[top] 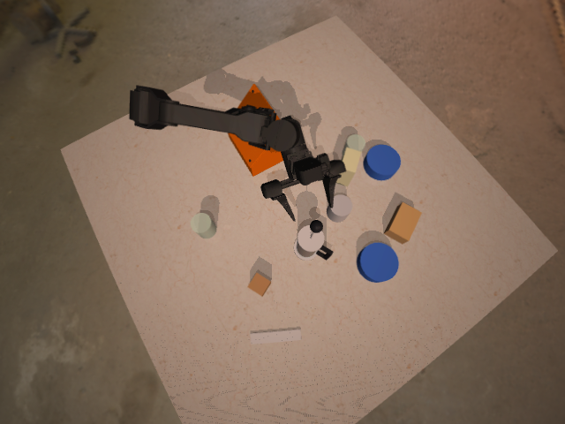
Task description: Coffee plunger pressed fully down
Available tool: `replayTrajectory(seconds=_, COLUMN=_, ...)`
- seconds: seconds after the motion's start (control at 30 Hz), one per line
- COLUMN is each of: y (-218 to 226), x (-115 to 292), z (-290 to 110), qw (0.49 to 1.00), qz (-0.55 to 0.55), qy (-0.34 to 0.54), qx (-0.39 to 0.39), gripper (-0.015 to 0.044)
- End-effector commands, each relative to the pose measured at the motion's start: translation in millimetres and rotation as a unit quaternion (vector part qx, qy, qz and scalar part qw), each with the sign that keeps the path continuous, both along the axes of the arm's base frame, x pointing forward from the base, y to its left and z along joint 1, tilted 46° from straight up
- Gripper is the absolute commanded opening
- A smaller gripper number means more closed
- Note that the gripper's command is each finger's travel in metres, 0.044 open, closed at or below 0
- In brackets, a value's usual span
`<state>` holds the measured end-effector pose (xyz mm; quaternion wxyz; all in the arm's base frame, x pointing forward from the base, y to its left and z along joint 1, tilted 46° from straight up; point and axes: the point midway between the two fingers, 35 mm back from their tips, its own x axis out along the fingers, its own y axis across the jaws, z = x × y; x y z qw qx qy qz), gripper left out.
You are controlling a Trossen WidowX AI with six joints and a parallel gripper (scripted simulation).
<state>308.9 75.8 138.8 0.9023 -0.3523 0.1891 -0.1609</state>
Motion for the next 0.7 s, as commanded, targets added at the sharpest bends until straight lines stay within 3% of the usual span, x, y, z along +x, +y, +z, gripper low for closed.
replayTrajectory(seconds=0.0, y=-3, x=2, z=-4, qw=1.000, qz=0.000, qy=0.005, qx=-0.004, gripper=0.0440)
replayTrajectory(seconds=0.67, y=-17, x=30, z=-12, qw=1.000, qz=0.001, qy=0.004, qx=-0.005, gripper=0.0440)
